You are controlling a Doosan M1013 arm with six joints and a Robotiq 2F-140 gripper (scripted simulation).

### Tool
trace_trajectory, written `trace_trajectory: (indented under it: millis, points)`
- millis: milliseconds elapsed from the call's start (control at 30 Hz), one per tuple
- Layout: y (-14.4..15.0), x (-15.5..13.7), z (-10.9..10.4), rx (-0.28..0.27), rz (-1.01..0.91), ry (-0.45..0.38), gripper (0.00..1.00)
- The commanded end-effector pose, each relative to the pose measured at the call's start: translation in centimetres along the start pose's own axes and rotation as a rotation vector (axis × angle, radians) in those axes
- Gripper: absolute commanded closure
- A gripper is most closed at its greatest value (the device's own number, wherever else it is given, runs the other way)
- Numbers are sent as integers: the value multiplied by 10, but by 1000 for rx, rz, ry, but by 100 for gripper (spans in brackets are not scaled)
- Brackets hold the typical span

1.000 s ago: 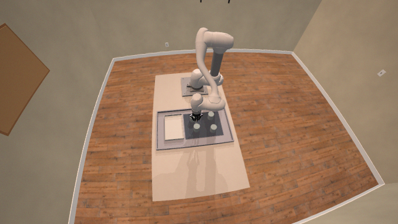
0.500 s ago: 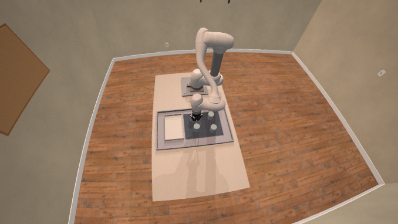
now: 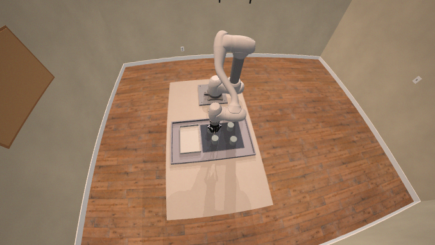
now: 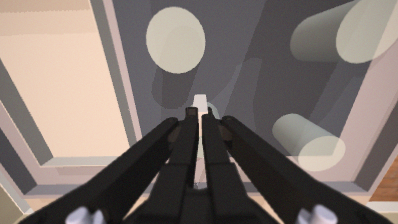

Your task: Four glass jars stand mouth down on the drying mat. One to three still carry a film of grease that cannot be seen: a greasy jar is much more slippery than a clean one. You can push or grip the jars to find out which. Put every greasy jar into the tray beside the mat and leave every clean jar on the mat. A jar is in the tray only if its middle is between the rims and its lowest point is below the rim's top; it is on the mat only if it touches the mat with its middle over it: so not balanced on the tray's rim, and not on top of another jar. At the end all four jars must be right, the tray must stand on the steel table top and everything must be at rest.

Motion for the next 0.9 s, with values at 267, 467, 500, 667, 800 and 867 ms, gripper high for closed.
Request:
trace_trajectory:
  millis: [267, 467, 500, 667, 800, 867]
  points:
    - [1, -6, -2, -1, -2, -3, 100]
    - [1, -7, -2, -1, -2, -3, 100]
    - [1, -7, -2, -1, -2, -3, 100]
    - [1, -7, -2, -1, -2, -3, 100]
    - [1, -8, -3, -1, -2, -3, 100]
    - [1, -8, -3, -1, -2, -3, 100]
Point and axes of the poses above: the point where the finger pads meet when closed, its own z axis out along the fingers, its own y axis across the jaws, x = y × z, the point moved 4 cm from there along -z, back along the fingers
